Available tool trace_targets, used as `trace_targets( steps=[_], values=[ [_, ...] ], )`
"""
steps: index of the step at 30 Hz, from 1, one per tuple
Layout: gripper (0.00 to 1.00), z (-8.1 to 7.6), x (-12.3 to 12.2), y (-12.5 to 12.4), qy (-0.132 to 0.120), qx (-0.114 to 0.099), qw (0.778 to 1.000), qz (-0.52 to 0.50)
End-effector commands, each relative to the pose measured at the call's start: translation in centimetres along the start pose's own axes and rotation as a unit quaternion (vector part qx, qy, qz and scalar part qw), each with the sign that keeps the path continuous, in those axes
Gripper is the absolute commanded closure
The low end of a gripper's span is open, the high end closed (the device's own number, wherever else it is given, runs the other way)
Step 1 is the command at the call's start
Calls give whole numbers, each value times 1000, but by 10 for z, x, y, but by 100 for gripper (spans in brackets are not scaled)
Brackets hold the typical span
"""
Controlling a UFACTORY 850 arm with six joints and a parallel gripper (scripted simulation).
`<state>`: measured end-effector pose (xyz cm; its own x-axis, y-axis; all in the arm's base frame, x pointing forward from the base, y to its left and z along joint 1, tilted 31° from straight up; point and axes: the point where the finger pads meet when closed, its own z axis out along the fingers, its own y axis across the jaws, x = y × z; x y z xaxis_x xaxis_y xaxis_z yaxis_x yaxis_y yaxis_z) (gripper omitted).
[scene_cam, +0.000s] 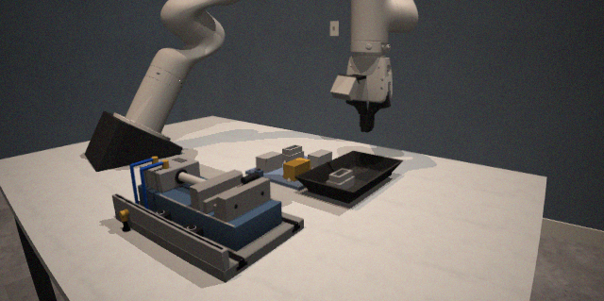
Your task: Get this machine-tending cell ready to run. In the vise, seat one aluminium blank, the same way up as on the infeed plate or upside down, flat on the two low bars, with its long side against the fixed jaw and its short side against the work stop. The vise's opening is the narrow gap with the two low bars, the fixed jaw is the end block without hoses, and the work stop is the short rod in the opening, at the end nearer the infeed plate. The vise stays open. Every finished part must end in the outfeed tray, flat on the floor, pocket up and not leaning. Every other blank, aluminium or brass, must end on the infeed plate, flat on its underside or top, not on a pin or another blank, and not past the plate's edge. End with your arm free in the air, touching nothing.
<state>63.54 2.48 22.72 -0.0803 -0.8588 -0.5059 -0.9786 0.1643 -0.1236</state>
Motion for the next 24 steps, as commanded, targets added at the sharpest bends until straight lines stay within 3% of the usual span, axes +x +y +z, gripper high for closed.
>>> trace_targets(
  steps=[1,18,24],
  values=[
    [100,-1,0,-1,0,1,1000,0],
    [100,-21,0,-1,0,1,1000,0],
    [100,-38,0,-1,0,1,1000,0]
  ],
)
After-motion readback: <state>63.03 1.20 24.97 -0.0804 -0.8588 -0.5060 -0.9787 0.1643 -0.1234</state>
